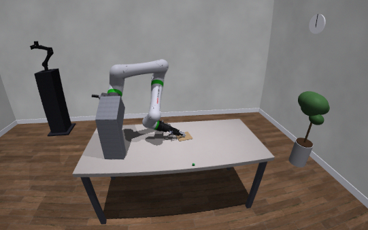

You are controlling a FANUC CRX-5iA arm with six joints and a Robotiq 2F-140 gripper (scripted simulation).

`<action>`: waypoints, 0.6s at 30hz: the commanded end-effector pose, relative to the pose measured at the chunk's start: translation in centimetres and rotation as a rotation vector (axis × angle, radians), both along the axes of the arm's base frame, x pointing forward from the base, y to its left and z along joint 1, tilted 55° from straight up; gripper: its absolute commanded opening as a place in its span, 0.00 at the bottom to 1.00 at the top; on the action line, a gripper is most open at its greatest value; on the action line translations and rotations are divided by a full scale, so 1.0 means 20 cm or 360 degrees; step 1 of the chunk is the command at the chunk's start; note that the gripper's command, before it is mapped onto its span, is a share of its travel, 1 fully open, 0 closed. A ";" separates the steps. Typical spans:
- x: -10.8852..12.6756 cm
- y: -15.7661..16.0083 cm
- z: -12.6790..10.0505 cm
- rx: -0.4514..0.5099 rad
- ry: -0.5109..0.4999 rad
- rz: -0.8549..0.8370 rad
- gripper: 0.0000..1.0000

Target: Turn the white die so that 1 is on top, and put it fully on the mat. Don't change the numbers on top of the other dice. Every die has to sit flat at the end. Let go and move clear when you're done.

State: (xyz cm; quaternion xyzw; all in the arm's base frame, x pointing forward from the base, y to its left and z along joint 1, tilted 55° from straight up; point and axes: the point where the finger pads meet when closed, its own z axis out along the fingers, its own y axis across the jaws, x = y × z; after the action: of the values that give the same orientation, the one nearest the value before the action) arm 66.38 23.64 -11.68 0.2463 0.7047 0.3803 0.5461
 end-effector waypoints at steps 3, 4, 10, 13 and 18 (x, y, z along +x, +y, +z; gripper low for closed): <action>0.00 0.00 0.00 0.0000 0.0000 0.0000 0.27; 0.00 0.00 0.00 0.0000 0.0000 0.0000 0.27; -0.01 -0.01 0.00 0.0000 0.0000 0.0000 0.27; -0.05 -0.01 0.01 0.0000 0.0000 0.0000 0.27; -0.13 -0.04 0.02 0.0000 0.0000 0.0000 0.27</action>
State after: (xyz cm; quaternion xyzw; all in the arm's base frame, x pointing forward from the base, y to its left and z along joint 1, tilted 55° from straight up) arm 64.43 23.10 -11.45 0.2464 0.7047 0.3803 0.5460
